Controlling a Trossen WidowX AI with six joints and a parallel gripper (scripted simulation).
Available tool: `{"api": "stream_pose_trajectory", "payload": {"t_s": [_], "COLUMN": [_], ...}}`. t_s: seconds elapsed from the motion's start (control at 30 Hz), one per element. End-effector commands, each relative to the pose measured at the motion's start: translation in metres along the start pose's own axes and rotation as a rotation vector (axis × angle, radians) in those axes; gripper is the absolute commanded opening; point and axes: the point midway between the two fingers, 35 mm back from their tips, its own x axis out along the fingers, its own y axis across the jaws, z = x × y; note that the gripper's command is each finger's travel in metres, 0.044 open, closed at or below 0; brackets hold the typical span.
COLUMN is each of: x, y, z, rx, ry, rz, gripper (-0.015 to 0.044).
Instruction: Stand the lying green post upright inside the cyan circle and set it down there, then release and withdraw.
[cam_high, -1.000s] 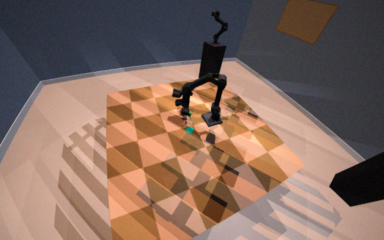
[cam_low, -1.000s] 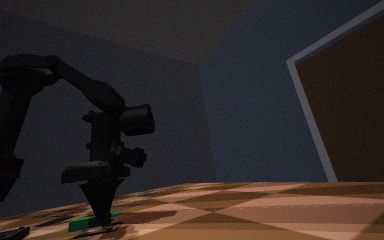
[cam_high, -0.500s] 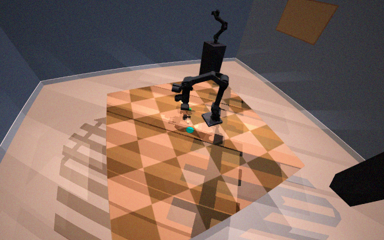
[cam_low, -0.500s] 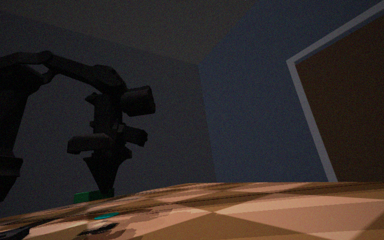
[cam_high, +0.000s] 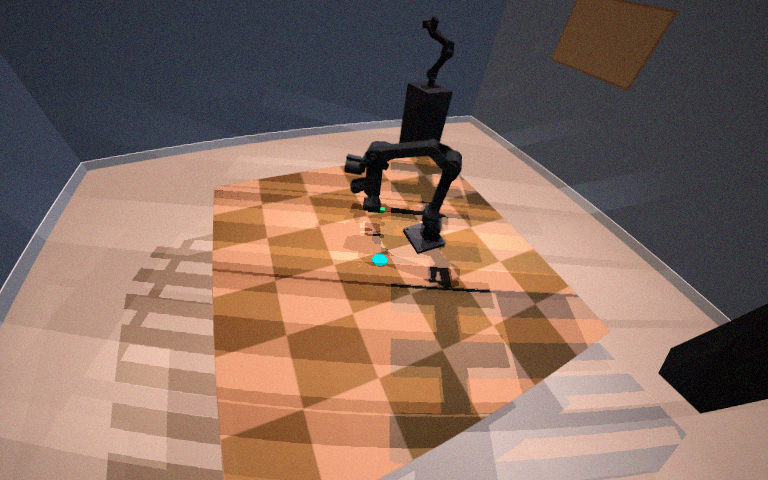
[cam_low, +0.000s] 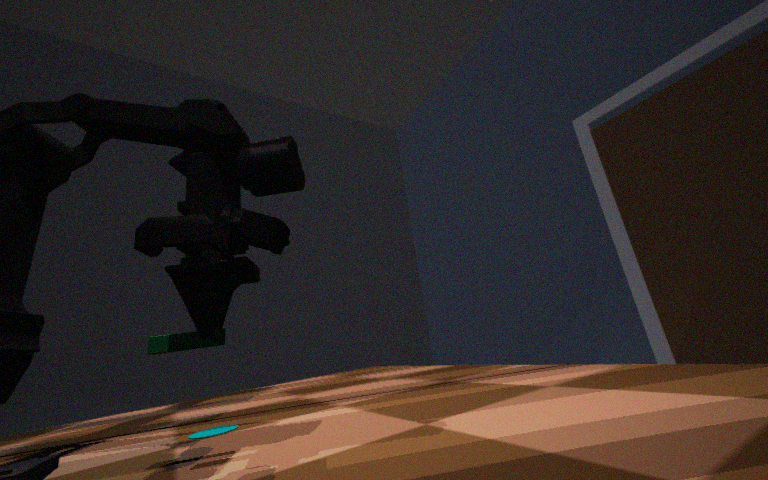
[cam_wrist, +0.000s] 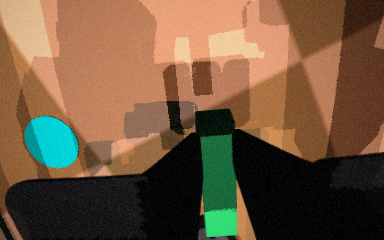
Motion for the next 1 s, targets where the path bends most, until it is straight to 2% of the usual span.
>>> {"api": "stream_pose_trajectory", "payload": {"t_s": [0.0,0.2,0.97], "x": [-0.009,-0.012,-0.021], "y": [0.001,0.006,0.080], "z": [-0.002,-0.002,-0.009], "rx": [-0.003,-0.036,-0.544], "ry": [0.001,0.001,0.000], "rz": [0.003,0.004,0.008], "gripper": [0.0023,0.0023,0.0023]}}
